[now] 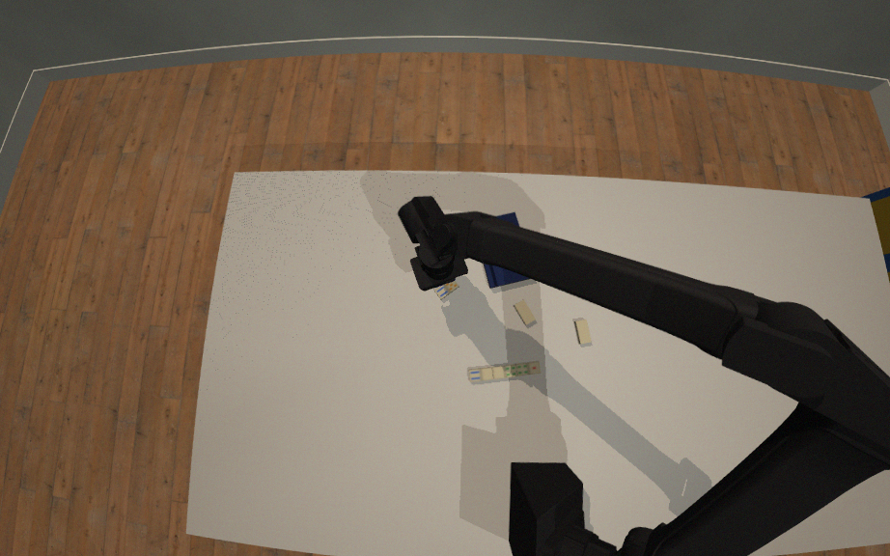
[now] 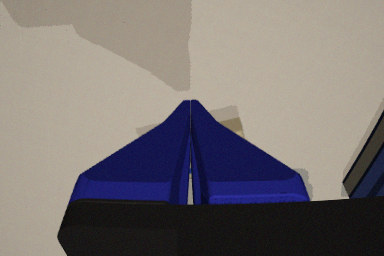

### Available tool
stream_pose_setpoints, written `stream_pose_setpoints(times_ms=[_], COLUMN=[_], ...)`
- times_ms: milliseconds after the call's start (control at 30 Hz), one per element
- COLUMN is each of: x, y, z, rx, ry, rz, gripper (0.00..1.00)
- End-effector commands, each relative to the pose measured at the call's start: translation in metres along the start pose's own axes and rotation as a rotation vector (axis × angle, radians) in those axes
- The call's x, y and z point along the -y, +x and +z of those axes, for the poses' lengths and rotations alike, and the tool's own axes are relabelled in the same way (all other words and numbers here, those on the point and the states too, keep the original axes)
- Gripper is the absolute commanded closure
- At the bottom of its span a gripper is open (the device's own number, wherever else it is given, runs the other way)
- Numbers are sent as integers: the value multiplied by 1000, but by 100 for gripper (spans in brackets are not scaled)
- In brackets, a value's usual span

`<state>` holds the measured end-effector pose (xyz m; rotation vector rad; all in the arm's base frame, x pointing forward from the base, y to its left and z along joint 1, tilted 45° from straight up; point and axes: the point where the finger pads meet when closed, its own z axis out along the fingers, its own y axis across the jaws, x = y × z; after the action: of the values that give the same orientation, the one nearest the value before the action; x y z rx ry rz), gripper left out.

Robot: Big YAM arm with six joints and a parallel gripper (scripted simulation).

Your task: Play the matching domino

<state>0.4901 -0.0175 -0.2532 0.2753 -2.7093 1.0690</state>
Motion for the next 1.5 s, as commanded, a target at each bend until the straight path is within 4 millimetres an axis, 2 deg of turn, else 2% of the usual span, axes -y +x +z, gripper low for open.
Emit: stream_pose_setpoints(times_ms=[0, 267, 500, 533, 833, 1067, 1100, 1467], x=[1, 2, 2, 1, 0, 0, 1, -3], y=[-5, -11, -11, -4, -12, -12, -5, -12], z=[-8, -21, -21, -7, -24, -24, -8, -26], rx=[18, 49, 49, 16, 52, 52, 17, 56], ry=[0, -3, -3, 0, -1, -1, 0, 1], rz=[7, 31, 31, 6, 26, 26, 7, 19], gripper=[100, 100, 100, 100, 100, 100, 100, 100])
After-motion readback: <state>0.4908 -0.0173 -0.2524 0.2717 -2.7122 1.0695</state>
